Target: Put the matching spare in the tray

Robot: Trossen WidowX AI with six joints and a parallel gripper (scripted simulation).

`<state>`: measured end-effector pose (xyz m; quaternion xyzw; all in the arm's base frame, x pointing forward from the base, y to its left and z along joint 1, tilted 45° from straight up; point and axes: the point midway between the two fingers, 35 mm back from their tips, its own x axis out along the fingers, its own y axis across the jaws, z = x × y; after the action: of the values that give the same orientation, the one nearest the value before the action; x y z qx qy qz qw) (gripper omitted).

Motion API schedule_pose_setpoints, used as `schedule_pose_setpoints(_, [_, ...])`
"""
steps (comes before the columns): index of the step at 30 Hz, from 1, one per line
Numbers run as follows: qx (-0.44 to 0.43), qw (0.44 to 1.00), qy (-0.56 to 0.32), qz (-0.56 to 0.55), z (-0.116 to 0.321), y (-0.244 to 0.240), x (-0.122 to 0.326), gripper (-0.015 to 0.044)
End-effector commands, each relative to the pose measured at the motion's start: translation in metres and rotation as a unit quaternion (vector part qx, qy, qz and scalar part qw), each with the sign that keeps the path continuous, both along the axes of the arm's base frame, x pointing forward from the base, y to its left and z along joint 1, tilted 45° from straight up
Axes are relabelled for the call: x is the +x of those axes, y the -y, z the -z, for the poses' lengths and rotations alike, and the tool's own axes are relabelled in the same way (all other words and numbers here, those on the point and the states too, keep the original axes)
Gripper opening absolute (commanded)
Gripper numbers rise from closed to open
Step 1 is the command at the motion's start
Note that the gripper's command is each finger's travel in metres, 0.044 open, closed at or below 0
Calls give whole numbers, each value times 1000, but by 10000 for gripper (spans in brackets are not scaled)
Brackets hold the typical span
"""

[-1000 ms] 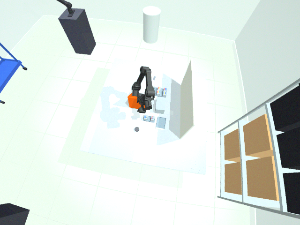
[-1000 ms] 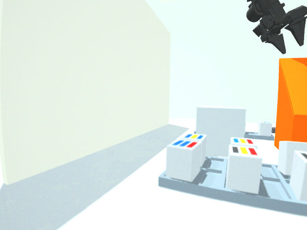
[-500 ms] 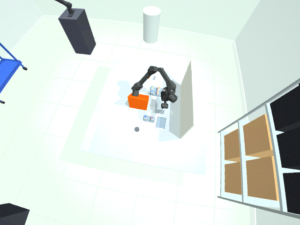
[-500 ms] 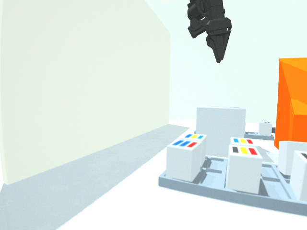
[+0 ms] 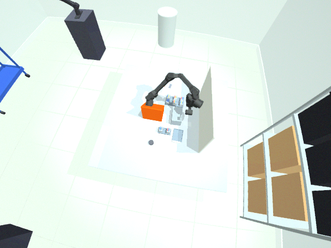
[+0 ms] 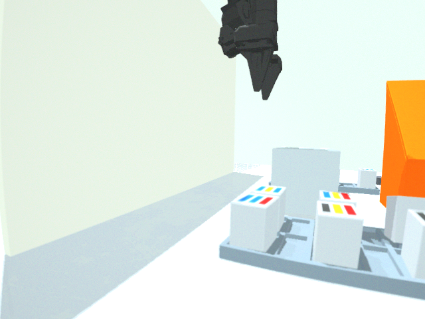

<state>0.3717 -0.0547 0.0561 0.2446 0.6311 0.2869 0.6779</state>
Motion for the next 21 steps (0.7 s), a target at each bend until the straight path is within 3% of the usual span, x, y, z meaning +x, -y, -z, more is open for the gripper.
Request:
schedule_pose_setpoints(1, [5,1000,-3,2,23,-27,2,440])
schedule_pose_setpoints(21, [6,1000,-2,3,38,-43,2,440])
